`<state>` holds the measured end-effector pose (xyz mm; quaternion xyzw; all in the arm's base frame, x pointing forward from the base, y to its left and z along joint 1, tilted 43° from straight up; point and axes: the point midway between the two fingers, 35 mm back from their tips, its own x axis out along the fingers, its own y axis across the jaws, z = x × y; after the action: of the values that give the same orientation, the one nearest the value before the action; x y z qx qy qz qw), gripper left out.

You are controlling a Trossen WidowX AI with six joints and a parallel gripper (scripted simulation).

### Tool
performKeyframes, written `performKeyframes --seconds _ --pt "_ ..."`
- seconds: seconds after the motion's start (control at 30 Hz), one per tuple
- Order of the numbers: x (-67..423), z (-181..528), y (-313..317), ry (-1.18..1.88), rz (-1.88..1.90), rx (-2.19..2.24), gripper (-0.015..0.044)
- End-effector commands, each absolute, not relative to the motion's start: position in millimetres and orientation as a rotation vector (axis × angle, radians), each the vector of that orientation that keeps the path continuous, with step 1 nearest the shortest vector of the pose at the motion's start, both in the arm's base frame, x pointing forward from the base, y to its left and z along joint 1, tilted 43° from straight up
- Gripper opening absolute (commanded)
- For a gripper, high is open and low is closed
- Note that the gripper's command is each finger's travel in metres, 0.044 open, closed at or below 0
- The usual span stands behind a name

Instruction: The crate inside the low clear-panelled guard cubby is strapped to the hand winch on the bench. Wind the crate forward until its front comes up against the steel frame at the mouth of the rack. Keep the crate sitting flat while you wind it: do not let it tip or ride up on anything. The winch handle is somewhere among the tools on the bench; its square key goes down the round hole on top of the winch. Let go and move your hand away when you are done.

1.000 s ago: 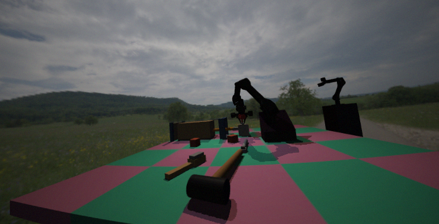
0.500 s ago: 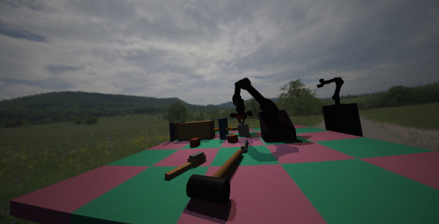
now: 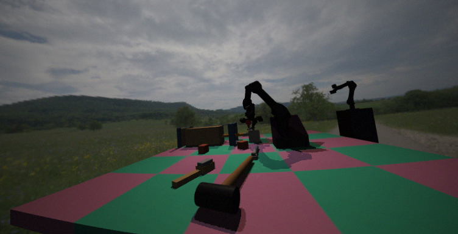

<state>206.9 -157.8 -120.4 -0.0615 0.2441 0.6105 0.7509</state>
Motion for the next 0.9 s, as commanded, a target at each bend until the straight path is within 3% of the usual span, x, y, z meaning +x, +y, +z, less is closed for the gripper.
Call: performKeyframes --seconds 0.0,0.83,0.87 --pt "208.4 -121.9 -157.5 0.553 1.309 -0.111 0.0" --pt "211.1 -131.0 -151.1 0.567 1.286 -0.091 0.0" --pt "211.7 -129.1 -152.6 0.57 1.28 -0.086 0.0026"
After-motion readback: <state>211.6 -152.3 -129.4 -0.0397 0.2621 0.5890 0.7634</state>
